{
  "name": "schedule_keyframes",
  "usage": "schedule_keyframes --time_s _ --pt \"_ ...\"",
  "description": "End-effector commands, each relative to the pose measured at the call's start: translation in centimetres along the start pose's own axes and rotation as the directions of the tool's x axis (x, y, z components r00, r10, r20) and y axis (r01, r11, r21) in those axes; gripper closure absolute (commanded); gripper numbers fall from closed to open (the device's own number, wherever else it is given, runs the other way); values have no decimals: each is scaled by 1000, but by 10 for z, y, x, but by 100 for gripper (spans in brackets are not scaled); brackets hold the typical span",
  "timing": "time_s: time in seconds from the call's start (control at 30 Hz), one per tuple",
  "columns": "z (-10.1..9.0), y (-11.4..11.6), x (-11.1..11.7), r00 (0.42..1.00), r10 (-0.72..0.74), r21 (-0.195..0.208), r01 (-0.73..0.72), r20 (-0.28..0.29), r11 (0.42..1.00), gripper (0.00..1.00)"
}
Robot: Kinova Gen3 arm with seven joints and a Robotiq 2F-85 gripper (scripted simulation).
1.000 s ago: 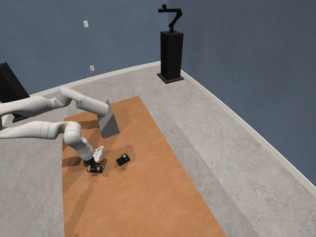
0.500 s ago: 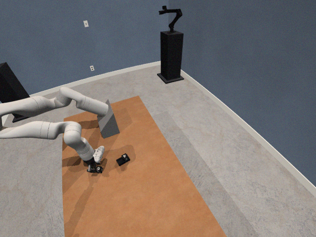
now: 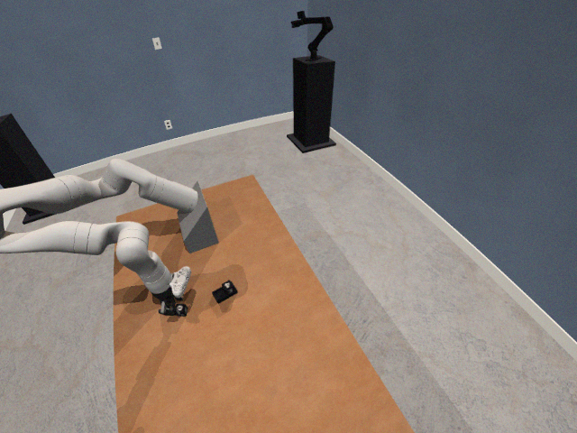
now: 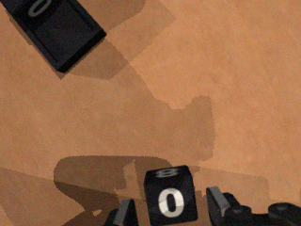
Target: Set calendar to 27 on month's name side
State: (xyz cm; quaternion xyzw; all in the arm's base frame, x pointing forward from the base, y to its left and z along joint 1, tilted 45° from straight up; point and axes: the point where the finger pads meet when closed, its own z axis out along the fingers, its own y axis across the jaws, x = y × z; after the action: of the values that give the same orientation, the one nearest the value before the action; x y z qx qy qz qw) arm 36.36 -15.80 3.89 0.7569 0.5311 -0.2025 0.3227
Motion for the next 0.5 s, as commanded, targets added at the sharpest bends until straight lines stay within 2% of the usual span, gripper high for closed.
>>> schedule_keyframes --time_s 0.0,0.47 --pt "-1 0 0 1000 0 -1 0 -1 1000 52" --pt "3 0 0 1000 0 -1 0 -1 1000 52"
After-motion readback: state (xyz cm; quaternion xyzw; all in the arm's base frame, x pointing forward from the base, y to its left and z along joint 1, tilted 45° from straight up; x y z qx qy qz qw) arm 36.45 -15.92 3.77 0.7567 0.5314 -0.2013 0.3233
